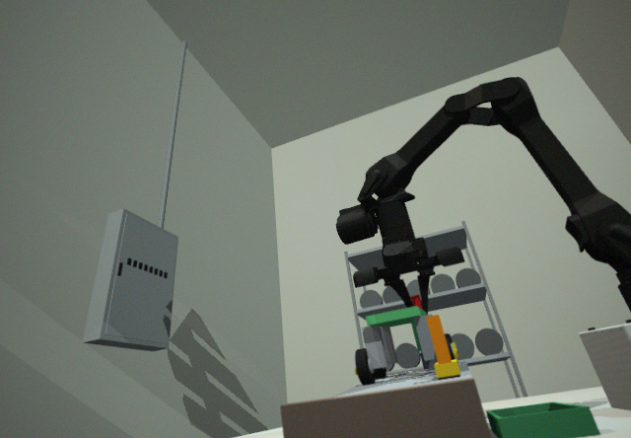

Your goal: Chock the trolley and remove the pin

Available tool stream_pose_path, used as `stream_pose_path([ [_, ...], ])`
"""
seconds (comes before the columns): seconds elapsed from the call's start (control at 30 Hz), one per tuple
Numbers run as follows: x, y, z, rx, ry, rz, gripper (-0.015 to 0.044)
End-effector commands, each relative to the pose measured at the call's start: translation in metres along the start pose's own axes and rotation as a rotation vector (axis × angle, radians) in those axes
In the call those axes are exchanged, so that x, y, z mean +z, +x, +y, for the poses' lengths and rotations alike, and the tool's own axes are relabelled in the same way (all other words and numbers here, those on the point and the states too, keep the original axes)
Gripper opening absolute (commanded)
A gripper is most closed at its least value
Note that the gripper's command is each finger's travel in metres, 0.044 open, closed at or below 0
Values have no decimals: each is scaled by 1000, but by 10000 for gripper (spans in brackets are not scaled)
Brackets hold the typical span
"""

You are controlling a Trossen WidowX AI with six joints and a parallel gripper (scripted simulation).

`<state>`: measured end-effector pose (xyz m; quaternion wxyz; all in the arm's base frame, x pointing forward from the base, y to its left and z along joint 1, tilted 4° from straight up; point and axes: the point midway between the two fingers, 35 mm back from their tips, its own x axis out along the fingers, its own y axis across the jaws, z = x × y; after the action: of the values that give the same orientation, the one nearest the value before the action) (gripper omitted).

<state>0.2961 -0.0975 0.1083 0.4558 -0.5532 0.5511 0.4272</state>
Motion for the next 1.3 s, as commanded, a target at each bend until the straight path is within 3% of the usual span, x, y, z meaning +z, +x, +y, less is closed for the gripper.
stream_pose_path([
  [0.0,-3,-4,-2,-8,6,9,0],
  [1.27,-21,-7,-3,-8,6,11,0],
])
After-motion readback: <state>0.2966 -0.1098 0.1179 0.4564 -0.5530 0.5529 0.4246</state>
